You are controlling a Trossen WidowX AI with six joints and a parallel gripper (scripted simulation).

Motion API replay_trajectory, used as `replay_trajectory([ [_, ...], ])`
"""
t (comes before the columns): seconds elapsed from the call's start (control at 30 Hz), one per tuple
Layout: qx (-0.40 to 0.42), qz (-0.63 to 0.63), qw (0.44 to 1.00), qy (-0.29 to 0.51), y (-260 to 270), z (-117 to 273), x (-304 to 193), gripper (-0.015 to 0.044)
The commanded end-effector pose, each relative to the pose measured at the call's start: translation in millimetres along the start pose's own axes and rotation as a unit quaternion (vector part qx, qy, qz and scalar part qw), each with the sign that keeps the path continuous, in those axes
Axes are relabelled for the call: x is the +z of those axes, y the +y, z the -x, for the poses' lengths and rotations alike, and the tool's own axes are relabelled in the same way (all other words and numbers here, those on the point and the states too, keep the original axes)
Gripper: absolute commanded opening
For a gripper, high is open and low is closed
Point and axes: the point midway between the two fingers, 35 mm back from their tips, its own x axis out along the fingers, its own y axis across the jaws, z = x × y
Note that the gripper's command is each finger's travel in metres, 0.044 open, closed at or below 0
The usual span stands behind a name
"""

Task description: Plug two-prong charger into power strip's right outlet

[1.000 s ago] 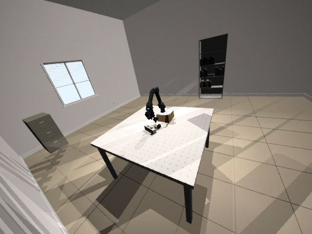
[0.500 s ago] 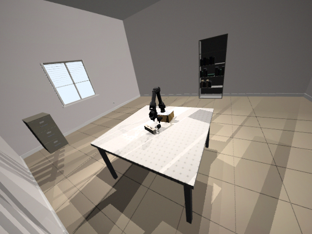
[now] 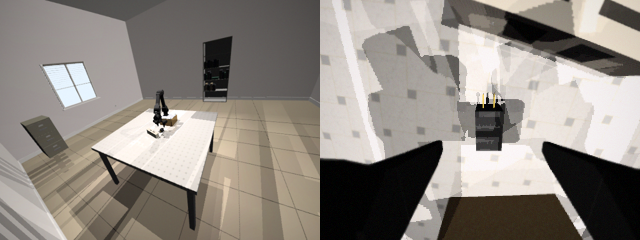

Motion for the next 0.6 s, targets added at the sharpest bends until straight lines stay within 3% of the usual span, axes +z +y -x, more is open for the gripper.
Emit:
replay_trajectory([
  [0.0,0.002,0.004,1.0,0.005,1.6,-9.8,-1.8,0.044],
  [0.57,0.002,0.004,1.0,0.005,1.9,-32.6,0.4,0.044],
])
